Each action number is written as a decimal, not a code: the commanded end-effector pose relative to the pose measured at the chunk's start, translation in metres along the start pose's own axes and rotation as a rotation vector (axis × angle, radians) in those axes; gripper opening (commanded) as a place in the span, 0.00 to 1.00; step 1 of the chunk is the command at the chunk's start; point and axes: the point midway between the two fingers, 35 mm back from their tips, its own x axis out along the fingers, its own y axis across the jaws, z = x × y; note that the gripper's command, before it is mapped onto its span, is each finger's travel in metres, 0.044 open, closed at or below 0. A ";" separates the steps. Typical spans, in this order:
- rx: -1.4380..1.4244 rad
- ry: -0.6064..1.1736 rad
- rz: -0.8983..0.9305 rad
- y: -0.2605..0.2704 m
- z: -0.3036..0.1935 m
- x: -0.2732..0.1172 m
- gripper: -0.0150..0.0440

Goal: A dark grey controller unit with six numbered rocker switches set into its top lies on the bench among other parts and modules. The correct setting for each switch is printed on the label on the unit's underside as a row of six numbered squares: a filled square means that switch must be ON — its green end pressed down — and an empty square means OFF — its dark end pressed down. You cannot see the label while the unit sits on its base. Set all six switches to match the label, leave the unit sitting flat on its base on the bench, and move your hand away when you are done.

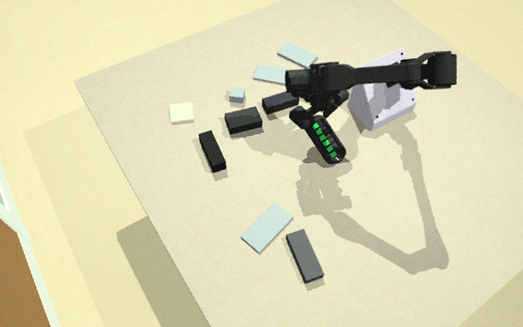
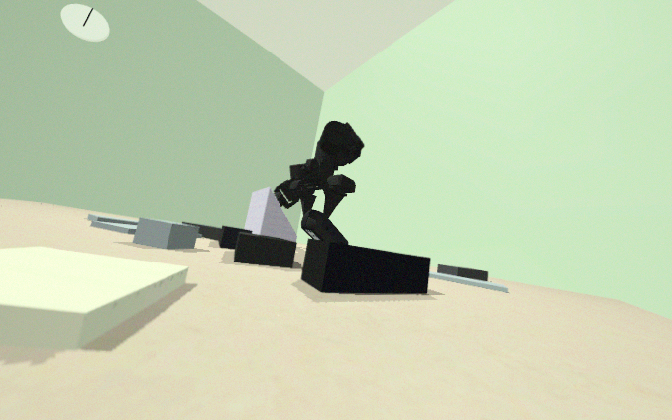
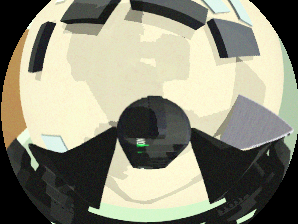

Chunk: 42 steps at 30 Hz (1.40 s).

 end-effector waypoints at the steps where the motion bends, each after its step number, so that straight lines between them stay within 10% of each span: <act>1: 0.007 -0.002 0.003 0.000 -0.005 -0.003 0.82; 42: 0.007 -0.088 0.002 0.000 -0.035 -0.021 0.82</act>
